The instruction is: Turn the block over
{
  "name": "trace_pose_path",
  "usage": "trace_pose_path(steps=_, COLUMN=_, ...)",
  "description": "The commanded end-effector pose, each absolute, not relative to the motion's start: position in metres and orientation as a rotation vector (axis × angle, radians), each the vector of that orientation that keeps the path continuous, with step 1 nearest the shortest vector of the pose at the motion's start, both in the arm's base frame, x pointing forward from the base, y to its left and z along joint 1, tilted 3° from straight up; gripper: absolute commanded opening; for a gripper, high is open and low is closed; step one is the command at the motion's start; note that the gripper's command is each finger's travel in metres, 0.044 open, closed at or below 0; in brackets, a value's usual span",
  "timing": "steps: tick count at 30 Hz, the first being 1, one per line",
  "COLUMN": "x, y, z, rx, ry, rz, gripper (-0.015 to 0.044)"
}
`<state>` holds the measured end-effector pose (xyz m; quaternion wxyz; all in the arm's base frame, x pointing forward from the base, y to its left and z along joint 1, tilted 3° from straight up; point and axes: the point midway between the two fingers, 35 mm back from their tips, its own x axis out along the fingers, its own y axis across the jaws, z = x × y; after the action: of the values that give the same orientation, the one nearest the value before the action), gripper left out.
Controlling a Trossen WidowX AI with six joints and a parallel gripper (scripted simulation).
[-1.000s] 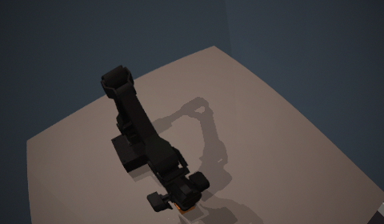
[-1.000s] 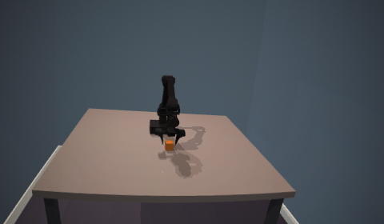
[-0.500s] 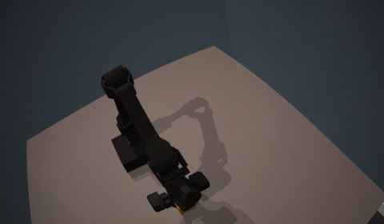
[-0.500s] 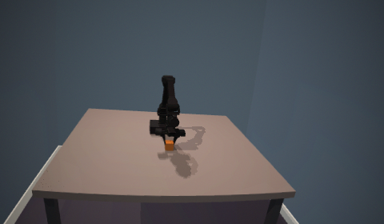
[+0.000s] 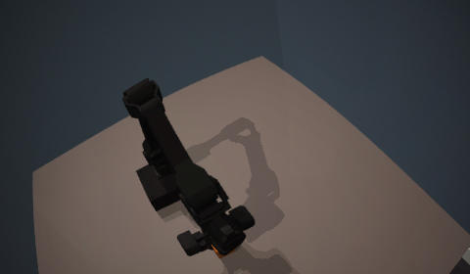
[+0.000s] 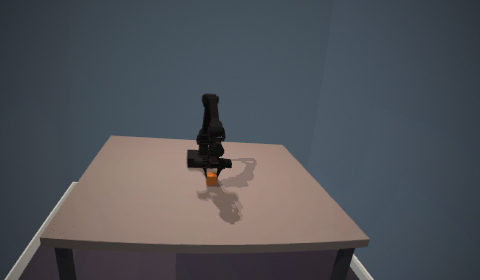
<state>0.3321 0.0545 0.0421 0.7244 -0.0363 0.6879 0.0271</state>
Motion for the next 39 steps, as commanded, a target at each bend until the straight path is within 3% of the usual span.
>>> trace_pose_path(steps=1, x=0.3369, y=0.0558, z=0.0580, rx=-0.078, ry=1.489, rz=0.065, gripper=0.0000)
trace_pose_path(steps=39, x=0.3326, y=0.0554, z=0.0505, rx=-0.056, ry=0.972, rz=0.079, gripper=0.0000)
